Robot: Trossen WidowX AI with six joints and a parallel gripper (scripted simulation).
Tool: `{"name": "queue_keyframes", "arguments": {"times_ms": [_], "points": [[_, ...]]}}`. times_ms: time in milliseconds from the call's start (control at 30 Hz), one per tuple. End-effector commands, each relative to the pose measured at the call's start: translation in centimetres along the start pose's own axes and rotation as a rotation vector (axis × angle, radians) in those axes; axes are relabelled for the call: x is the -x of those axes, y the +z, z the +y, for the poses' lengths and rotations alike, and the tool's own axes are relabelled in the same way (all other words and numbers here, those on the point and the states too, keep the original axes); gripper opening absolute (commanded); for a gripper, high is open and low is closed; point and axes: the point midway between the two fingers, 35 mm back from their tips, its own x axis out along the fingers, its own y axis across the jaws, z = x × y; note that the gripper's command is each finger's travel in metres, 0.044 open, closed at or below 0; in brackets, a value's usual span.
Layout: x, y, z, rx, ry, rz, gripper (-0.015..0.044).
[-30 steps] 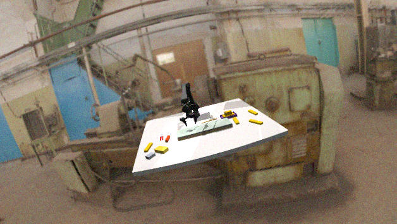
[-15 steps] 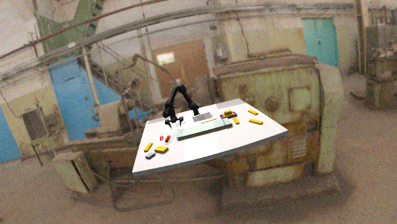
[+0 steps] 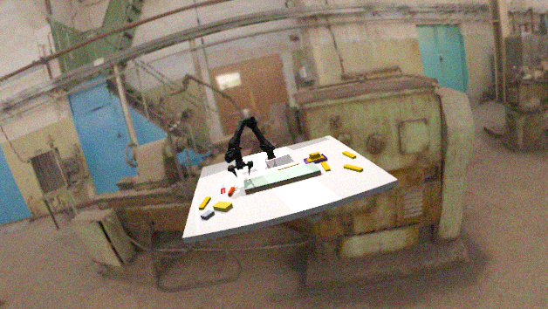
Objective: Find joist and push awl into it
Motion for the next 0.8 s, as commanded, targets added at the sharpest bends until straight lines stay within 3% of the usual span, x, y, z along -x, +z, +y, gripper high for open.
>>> {"name": "queue_keyframes", "arguments": {"times_ms": [0,767], "points": [[-0.8,-0.2,0.1,-0.003,0.003,0.009,0.044],[-4.5,0.0,0.2,-0.003,0.003,0.009,0.044]]}}
